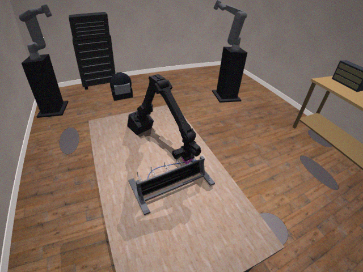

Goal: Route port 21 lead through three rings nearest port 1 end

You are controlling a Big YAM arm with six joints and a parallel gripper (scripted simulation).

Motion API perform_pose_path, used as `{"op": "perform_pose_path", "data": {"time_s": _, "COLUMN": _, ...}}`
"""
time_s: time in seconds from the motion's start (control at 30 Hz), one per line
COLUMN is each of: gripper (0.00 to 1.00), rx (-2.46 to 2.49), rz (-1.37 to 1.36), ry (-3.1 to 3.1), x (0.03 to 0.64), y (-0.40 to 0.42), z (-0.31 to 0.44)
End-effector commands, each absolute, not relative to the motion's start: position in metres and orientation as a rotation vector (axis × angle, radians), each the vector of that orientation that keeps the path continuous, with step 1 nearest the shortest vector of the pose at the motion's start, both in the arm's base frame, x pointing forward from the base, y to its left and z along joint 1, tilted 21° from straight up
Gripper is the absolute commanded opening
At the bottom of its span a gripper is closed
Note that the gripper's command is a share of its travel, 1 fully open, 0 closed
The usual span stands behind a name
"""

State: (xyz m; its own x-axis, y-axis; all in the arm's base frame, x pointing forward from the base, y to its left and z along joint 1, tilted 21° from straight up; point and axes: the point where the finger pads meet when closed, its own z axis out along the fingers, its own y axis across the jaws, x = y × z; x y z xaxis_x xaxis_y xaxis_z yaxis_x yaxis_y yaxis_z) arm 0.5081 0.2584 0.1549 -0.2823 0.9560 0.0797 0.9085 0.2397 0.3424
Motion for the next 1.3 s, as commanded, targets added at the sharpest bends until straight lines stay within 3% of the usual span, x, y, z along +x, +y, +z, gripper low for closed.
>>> {"op": "perform_pose_path", "data": {"time_s": 0.0, "gripper": 0.33, "rx": 1.761, "rz": 0.563, "ry": 2.322, "x": 0.529, "y": 0.264, "z": 0.188}}
{"op": "perform_pose_path", "data": {"time_s": 1.27, "gripper": 0.33, "rx": 1.747, "rz": 0.604, "ry": 2.303, "x": 0.526, "y": 0.262, "z": 0.210}}
